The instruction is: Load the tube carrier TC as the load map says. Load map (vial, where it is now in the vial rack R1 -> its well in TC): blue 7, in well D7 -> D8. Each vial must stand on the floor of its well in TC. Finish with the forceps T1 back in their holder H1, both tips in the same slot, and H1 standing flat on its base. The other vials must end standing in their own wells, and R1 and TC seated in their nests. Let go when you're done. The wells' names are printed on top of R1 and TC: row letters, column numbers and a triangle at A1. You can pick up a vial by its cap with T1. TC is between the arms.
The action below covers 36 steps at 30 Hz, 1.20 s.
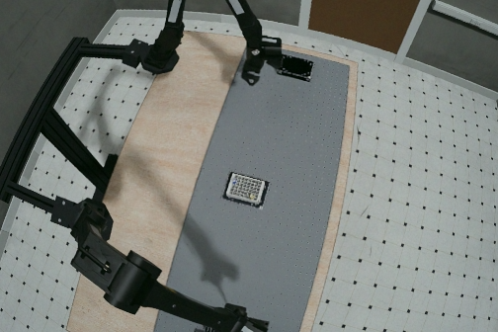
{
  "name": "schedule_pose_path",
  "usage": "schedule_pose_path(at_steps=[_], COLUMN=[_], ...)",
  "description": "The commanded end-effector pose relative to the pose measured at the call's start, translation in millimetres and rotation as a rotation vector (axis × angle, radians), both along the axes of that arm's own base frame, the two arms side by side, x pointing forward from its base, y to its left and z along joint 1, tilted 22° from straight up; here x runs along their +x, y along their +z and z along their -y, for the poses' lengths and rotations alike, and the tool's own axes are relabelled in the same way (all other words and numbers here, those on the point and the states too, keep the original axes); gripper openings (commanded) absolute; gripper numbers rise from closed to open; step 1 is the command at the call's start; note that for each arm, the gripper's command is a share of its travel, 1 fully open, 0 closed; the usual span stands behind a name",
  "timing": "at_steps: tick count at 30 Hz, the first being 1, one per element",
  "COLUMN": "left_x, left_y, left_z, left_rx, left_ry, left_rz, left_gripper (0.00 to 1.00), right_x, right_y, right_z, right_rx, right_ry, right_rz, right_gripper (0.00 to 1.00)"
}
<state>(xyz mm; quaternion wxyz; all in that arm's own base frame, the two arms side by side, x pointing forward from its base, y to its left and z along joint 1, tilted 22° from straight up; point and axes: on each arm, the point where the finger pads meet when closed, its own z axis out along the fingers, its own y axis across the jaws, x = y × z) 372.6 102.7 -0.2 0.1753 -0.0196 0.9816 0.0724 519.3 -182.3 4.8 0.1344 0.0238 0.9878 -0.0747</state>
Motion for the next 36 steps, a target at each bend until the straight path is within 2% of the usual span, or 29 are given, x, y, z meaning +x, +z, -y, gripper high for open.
schedule_pose_path(at_steps=[1,36], left_x=[7,7], left_y=[5,5], left_z=[-1,-1], left_rx=[0.007,0.007], left_ry=[-0.009,-0.009], left_rz=[0.014,0.014], left_gripper=[1.00,1.00], right_x=[4,13], right_y=[-9,4], right_z=[12,61], right_rx=[0.005,0.007], right_ry=[0.003,0.004], right_rz=[-0.023,-0.025], right_gripper=[0.07,0.07])
